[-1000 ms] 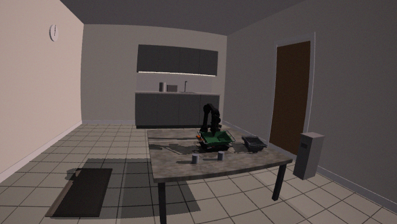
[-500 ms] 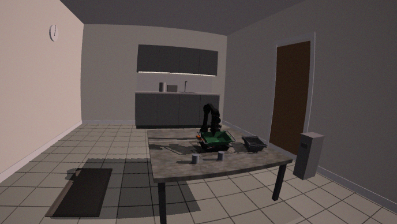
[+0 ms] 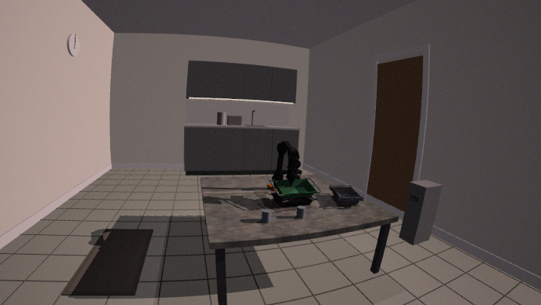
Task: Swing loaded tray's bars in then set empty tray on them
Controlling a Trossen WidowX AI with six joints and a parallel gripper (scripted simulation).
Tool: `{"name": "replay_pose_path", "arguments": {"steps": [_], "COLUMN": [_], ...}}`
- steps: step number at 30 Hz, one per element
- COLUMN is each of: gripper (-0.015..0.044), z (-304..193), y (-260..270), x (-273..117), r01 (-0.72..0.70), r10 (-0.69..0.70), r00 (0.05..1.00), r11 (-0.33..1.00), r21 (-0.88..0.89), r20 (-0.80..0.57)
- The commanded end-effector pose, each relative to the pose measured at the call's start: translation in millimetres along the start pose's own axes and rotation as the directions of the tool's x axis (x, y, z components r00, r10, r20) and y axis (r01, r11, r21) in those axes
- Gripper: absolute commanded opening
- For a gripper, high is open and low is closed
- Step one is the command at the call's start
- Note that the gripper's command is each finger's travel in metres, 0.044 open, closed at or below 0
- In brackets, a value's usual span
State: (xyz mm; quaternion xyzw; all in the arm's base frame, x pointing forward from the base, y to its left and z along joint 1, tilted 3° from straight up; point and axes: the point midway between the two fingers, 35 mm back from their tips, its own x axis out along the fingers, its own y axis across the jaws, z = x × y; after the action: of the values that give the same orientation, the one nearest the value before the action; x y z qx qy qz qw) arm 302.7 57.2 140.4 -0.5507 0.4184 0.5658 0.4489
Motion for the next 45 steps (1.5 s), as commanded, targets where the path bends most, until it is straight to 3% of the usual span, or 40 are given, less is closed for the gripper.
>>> {"name": "replay_pose_path", "arguments": {"steps": [1,45], "gripper": [0.0,0.0], "z": [-1.4,-2.6], "y": [3.6,7.3], "x": [4.8,13.1], "r01": [-0.022,-0.022], "r10": [0.022,0.022], "r00": [1.0,1.0], "r11": [1.0,1.0], "r21": [0.0,0.0], "r20": [-0.002,-0.002]}}
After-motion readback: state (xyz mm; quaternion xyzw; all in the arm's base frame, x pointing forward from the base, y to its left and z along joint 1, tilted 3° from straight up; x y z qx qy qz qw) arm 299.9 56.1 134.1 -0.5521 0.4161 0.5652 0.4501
